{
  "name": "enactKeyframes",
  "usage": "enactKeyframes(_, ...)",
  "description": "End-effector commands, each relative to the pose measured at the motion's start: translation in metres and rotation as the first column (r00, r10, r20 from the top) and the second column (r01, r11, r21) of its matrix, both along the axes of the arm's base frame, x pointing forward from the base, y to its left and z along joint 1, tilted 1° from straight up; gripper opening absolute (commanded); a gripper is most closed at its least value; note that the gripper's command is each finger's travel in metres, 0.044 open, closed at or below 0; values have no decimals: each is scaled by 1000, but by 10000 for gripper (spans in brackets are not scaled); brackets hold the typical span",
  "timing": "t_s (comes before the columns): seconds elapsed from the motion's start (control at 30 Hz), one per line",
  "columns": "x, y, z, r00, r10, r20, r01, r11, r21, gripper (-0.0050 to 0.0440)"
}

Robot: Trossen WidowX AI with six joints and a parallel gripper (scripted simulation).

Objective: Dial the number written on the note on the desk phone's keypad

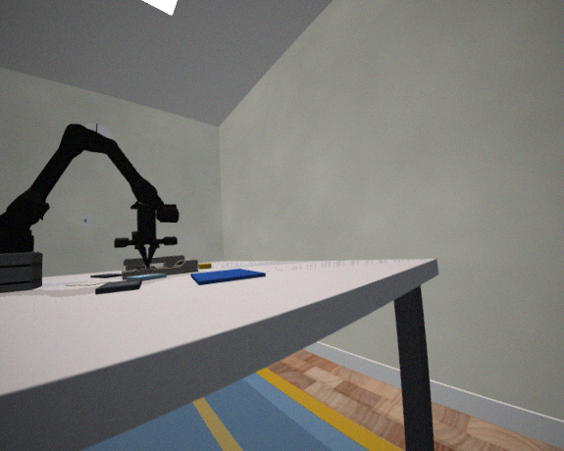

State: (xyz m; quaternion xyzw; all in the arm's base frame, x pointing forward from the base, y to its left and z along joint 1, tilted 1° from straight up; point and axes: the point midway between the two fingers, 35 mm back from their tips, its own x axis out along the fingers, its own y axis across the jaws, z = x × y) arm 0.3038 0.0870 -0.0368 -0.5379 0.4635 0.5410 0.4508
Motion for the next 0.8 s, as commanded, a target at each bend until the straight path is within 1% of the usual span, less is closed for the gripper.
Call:
enactKeyframes(0.0, -2, 0, -2, 1000, -3, -5, 3, 1000, 0, -50)
enactKeyframes(0.2, -1, 0, 1, 1000, -3, -5, 3, 1000, 0, -50)
enactKeyframes(0.3, -1, 0, 21, 1000, -3, -5, 3, 1000, 0, -50)
enactKeyframes(0.37, -1, 0, 28, 1000, -3, -5, 3, 1000, 0, -50)
enactKeyframes(0.77, -1, 0, 28, 1000, 0, -11, 0, 1000, -3, -50)
